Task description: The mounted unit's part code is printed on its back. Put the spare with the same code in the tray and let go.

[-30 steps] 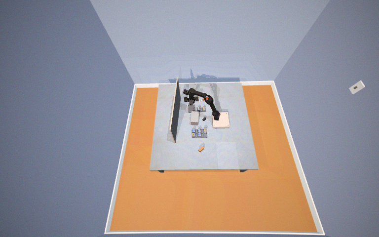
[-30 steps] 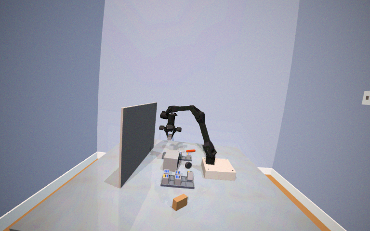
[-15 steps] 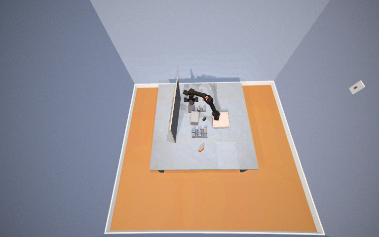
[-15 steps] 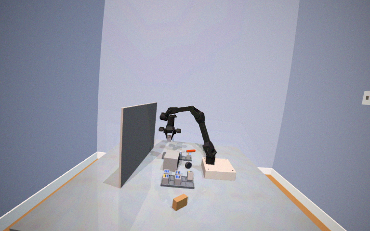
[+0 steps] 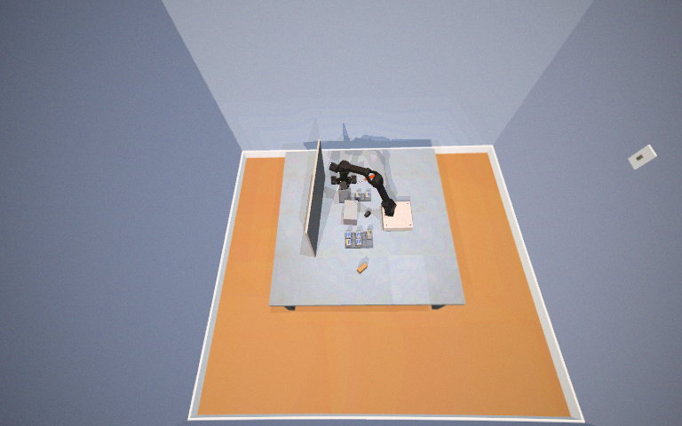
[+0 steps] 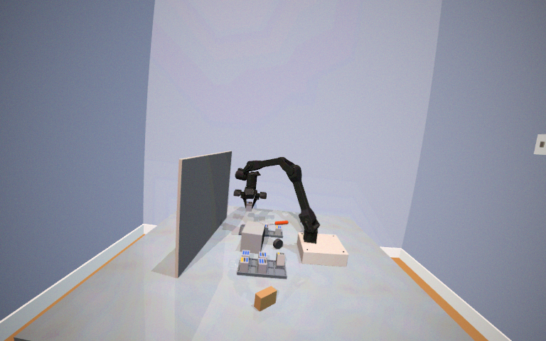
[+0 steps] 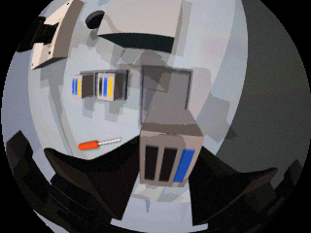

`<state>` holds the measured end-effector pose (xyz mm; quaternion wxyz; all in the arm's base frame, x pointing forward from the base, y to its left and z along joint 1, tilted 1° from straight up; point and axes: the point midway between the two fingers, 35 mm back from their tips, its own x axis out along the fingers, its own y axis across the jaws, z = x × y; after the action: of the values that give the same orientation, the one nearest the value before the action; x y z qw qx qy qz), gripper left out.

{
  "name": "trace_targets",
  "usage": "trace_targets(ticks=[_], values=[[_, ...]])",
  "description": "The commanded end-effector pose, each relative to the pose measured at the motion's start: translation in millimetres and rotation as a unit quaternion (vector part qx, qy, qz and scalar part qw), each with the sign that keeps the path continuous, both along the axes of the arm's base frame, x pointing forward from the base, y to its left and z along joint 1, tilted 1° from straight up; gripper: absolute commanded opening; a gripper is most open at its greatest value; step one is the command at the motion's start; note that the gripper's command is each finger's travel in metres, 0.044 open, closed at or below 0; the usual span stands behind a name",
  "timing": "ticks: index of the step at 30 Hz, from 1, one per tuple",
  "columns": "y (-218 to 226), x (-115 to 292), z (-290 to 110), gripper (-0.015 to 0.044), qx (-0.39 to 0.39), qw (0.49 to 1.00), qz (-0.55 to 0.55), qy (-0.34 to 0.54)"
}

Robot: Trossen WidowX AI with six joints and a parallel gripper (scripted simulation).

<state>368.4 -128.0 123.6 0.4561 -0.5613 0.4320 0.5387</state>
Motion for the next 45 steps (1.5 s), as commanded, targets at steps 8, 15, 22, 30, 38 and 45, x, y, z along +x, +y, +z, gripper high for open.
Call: trace_targets(ticks=[8,15,22,30,38,45], values=[[0,1,-11,0.0000,0.002,1.000,0.003,0.001],[0,2,-17,0.0000,0.002,1.000,0.003,0.001],[0,3,-23,0.0000,0.002,1.000,0.003,0.001],[0,4,-31,0.0000,0.002,1.000,0.003,0.001],[0,4,-38,0.0000,0.002,1.000,0.003,0.001],[0,4,-44,0.0000,0.002,1.000,0.003,0.001]])
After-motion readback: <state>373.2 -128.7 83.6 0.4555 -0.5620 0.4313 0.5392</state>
